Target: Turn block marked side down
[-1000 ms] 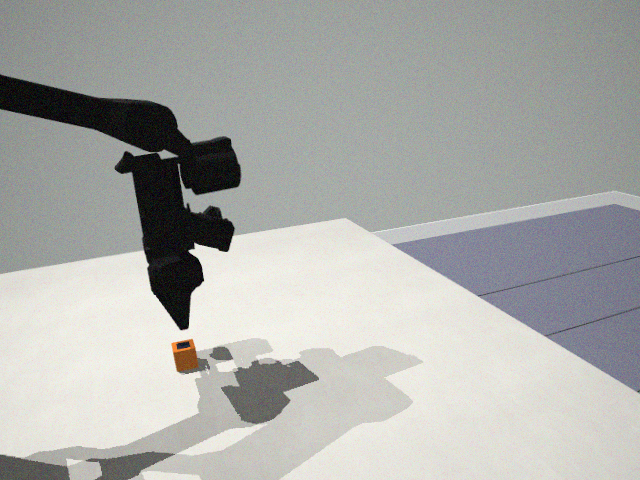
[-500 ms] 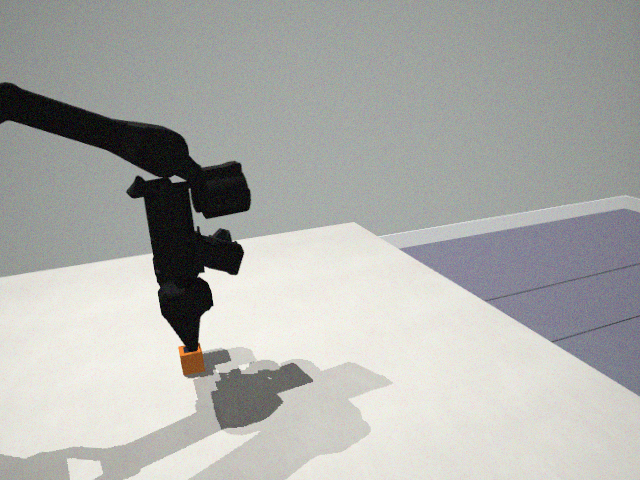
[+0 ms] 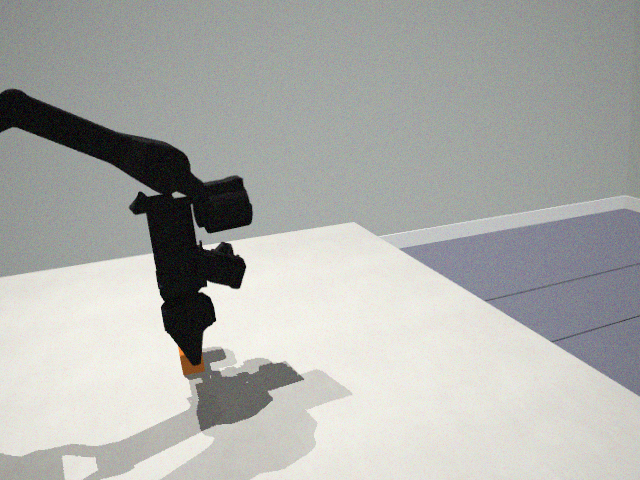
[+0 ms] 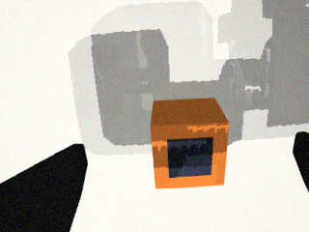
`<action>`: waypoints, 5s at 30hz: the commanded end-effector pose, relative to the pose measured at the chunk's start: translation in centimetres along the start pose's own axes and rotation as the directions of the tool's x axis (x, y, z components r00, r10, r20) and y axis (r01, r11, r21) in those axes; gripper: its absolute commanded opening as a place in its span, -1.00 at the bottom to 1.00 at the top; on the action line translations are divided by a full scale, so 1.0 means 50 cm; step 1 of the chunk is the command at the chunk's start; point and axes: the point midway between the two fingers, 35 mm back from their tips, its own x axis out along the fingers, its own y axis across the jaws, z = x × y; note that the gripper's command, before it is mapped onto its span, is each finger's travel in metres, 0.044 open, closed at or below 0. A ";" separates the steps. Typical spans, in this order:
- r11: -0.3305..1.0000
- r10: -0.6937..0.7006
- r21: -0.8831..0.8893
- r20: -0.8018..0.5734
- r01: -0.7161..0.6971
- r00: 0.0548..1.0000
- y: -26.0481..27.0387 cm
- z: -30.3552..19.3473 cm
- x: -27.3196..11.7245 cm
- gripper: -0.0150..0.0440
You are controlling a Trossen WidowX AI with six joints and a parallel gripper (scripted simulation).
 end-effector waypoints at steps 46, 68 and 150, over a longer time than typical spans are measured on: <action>1.000 0.003 -0.001 -0.015 -0.003 1.000 0.001 -0.005 -0.026 -0.49; 1.000 0.002 -0.007 0.296 0.000 0.955 0.004 -0.002 -0.007 -0.49; 1.000 0.003 -0.002 0.865 -0.002 0.502 0.002 -0.022 0.054 0.58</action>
